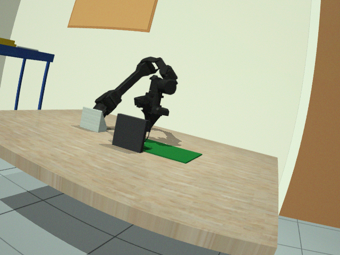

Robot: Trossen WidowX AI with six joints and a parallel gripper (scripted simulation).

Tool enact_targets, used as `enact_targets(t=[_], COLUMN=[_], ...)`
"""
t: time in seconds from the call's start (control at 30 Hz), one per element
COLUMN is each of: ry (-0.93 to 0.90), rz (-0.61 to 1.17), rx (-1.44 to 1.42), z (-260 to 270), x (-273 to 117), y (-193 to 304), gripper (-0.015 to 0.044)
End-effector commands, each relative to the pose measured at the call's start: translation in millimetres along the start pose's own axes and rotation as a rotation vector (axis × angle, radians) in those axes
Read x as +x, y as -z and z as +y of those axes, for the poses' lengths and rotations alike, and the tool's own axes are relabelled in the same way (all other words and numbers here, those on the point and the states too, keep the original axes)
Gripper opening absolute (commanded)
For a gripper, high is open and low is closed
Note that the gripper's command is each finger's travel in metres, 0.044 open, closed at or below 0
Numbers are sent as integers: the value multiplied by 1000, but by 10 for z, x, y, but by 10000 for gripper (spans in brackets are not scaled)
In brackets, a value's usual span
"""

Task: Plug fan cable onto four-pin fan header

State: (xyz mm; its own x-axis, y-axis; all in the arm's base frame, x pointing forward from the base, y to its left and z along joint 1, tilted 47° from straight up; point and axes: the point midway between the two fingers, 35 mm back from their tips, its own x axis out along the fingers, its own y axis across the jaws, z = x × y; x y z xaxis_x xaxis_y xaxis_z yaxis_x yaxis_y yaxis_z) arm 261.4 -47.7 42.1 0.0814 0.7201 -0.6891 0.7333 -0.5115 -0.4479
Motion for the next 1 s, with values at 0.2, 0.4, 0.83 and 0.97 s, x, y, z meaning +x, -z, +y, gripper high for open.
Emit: enact_targets(t=[0.2,0.4,0.83,0.97], ry=[1,2,3,3], rz=[-2,-2,-1,-1], rx=[366,540,604,609], z=[-57,-83,-70,-48], x=[12,22,7,6], y=[-114,-160,-146,-118], gripper=[0,0,0,0])
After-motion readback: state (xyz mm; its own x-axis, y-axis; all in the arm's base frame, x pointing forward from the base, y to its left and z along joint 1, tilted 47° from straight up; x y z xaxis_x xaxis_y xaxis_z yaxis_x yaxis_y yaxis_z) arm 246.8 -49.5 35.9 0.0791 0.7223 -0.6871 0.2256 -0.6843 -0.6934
